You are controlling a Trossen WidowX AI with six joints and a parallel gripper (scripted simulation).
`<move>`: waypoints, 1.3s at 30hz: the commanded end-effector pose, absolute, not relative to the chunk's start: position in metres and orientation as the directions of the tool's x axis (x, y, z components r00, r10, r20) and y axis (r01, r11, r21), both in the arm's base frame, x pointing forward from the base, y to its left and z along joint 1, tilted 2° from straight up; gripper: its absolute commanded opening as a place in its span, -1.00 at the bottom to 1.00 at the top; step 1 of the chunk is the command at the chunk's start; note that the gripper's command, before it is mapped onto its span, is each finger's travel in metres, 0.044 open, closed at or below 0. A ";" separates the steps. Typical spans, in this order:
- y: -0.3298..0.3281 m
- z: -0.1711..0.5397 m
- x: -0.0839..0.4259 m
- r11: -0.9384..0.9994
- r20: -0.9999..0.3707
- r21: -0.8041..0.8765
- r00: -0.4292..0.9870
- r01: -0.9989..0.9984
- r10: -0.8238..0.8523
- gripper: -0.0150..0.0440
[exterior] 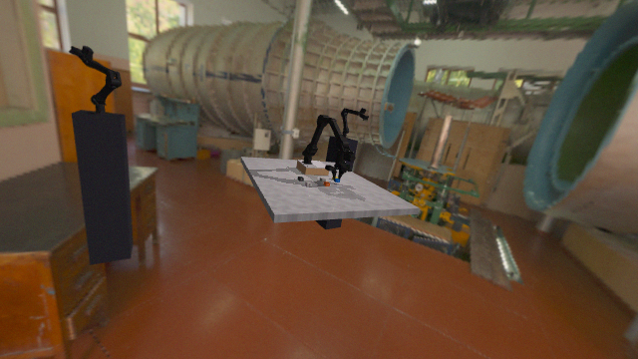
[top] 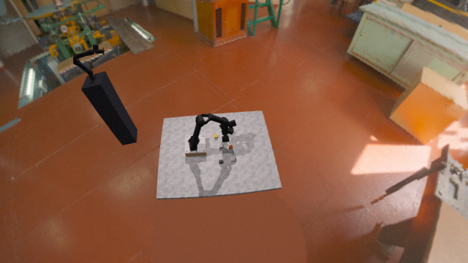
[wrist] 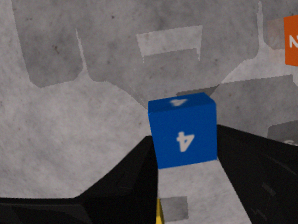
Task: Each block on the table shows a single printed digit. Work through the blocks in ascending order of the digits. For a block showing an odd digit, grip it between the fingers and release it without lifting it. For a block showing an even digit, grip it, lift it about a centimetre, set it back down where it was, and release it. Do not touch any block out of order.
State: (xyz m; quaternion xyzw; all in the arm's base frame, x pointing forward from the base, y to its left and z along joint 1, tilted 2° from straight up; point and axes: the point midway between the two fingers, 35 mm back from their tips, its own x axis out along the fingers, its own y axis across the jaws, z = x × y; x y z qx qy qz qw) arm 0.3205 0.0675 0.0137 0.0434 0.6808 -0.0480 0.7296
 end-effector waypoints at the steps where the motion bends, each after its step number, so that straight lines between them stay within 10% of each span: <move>1: 0.067 0.013 0.320 0.991 -0.998 -0.005 0.067 0.132 -0.014 -0.08; 20: 0.067 -0.001 0.321 0.991 -0.998 -0.005 0.067 0.132 -0.014 -0.08; 31: 0.067 -0.001 0.321 0.991 -0.998 -0.005 0.067 0.132 -0.014 0.86; 39: 0.067 0.035 0.319 0.991 -0.998 -0.005 0.067 0.132 -0.014 0.86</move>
